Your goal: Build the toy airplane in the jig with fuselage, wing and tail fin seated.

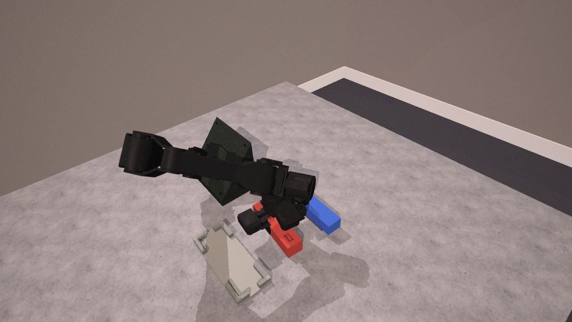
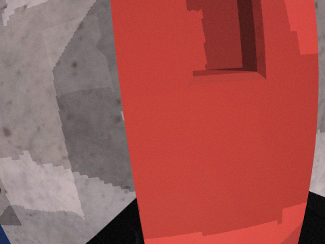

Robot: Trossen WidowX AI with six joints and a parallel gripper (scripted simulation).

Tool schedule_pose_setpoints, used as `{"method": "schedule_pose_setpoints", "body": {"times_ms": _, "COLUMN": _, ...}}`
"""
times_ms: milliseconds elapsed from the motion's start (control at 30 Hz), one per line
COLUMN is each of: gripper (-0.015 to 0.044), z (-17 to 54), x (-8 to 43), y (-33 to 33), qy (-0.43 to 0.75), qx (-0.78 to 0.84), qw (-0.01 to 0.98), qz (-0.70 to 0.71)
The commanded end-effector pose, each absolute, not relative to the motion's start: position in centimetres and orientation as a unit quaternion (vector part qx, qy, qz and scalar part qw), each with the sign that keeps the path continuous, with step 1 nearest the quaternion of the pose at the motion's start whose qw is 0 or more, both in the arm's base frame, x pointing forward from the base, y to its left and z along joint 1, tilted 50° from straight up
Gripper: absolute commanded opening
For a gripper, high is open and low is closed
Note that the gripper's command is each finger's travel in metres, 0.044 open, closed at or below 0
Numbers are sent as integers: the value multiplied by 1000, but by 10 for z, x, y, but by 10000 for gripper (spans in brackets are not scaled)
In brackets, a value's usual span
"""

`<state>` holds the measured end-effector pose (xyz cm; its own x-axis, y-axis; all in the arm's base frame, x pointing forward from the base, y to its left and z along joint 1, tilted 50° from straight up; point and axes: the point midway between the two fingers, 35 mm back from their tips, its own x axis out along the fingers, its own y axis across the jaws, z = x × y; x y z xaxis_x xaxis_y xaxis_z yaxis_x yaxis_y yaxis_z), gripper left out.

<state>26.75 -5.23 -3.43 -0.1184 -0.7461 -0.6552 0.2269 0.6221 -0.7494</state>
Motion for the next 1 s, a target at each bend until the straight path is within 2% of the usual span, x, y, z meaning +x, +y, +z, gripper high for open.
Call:
{"method": "schedule_pose_setpoints", "body": {"times_ms": 0, "gripper": 170, "z": -34, "x": 268, "y": -53, "qy": 641, "qx": -205, "qw": 632, "qz": -384}}
{"method": "schedule_pose_setpoints", "body": {"times_ms": 67, "gripper": 157, "z": -34, "x": 268, "y": -53, "qy": 641, "qx": -205, "qw": 632, "qz": -384}}
{"method": "schedule_pose_setpoints", "body": {"times_ms": 267, "gripper": 0, "z": -29, "x": 271, "y": -45, "qy": 641, "qx": -204, "qw": 633, "qz": -383}}
{"method": "schedule_pose_setpoints", "body": {"times_ms": 967, "gripper": 0, "z": 11, "x": 284, "y": 5, "qy": 643, "qx": -202, "qw": 634, "qz": -379}}
